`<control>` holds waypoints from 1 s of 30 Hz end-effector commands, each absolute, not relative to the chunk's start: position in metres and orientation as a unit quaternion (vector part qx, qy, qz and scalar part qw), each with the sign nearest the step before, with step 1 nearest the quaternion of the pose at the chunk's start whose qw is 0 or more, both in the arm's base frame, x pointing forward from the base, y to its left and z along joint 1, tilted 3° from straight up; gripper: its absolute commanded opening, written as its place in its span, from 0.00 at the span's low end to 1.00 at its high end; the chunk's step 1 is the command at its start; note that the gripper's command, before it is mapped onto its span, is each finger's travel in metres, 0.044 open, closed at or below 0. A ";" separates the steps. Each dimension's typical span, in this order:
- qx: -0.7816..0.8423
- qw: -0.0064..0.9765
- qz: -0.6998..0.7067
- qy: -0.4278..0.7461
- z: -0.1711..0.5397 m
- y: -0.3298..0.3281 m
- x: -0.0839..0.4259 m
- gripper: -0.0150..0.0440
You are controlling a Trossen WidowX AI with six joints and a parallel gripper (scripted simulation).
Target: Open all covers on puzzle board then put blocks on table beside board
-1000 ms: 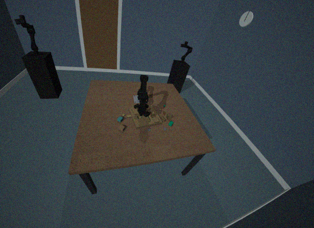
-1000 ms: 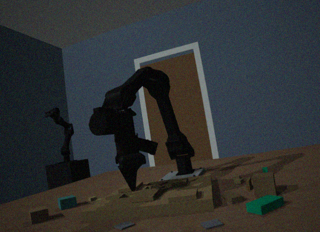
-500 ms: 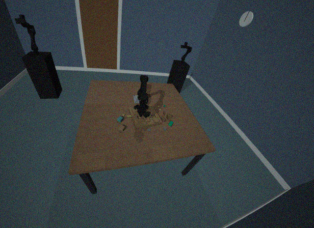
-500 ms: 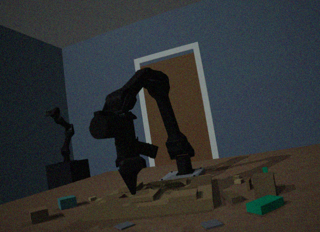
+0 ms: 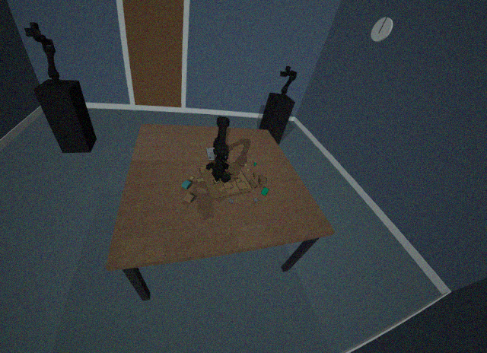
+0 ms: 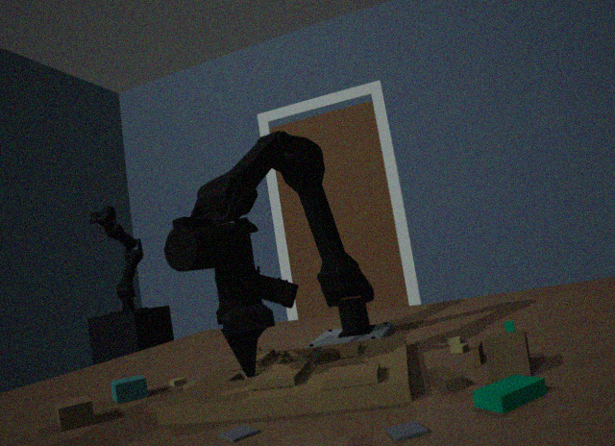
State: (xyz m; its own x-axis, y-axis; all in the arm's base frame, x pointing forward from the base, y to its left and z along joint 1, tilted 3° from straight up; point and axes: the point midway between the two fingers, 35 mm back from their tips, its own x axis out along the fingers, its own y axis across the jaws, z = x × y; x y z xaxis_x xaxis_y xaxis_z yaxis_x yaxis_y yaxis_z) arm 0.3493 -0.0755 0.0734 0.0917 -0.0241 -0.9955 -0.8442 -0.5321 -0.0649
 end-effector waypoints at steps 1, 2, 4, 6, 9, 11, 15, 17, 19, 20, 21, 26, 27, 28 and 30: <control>-0.651 0.348 0.587 0.333 0.071 -0.079 0.350 0.25; -0.651 0.348 0.587 0.333 0.071 -0.079 0.350 0.25; -0.650 0.348 0.587 0.334 0.071 -0.079 0.350 0.25; -0.650 0.348 0.587 0.334 0.071 -0.079 0.350 0.25; -0.650 0.348 0.587 0.334 0.072 -0.079 0.350 0.25; -0.650 0.349 0.587 0.334 0.073 -0.078 0.350 0.25; -0.650 0.349 0.587 0.334 0.078 -0.077 0.349 0.25; -0.650 0.349 0.587 0.334 0.080 -0.077 0.349 0.25; -0.650 0.349 0.587 0.334 0.082 -0.076 0.349 0.25; -0.650 0.349 0.587 0.334 0.083 -0.076 0.348 0.25; -0.650 0.349 0.587 0.334 0.084 -0.076 0.348 0.25; -0.647 0.348 0.590 0.334 0.091 -0.076 0.347 0.43; -0.648 0.348 0.590 0.334 0.097 -0.075 0.347 0.48; -0.648 0.348 0.589 0.334 0.102 -0.075 0.347 0.50; -0.649 0.348 0.588 0.334 0.112 -0.075 0.346 0.50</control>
